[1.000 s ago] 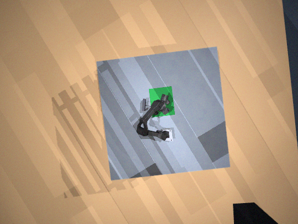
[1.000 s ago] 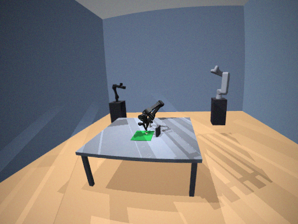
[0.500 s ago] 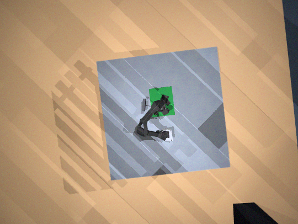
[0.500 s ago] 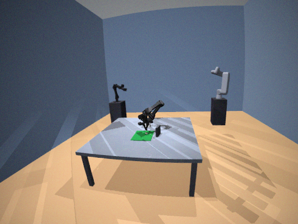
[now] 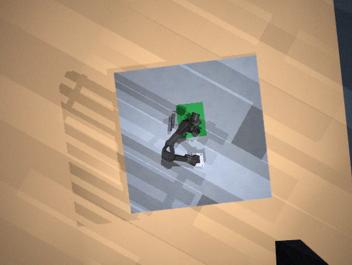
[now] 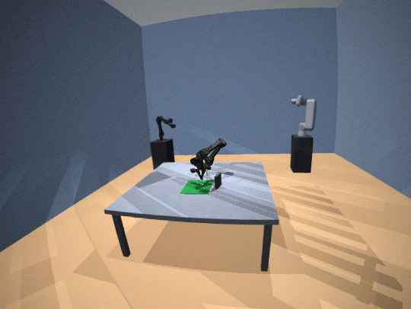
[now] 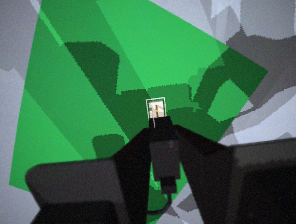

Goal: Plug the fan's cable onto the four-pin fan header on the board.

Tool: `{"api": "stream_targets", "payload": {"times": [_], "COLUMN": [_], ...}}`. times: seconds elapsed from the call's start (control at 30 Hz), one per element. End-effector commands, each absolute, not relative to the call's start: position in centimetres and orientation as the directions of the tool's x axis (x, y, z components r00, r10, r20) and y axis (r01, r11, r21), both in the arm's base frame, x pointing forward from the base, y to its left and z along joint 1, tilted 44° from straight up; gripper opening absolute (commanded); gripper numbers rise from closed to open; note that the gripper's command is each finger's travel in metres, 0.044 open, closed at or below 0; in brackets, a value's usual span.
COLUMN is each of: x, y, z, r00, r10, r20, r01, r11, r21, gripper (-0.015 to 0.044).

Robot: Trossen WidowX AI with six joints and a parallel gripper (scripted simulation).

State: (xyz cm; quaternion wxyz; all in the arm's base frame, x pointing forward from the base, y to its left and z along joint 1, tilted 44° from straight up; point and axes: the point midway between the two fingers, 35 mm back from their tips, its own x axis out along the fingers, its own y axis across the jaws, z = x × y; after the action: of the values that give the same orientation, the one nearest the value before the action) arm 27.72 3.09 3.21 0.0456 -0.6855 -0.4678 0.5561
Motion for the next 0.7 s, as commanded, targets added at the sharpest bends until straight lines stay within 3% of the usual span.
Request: {"api": "stream_targets", "payload": {"times": [0.0,0.67], "x": [27.6,27.6], "y": [3.5,4.6], "z": [2.7,1.6], "r00": [-0.058,-0.058], "r10": [0.69,0.691], "r20": [-0.721,-0.72], "r01": [0.598,0.596], "r11": [-0.554,-0.555], "r21": [-0.579,-0.58], "gripper": [0.0,0.0]}}
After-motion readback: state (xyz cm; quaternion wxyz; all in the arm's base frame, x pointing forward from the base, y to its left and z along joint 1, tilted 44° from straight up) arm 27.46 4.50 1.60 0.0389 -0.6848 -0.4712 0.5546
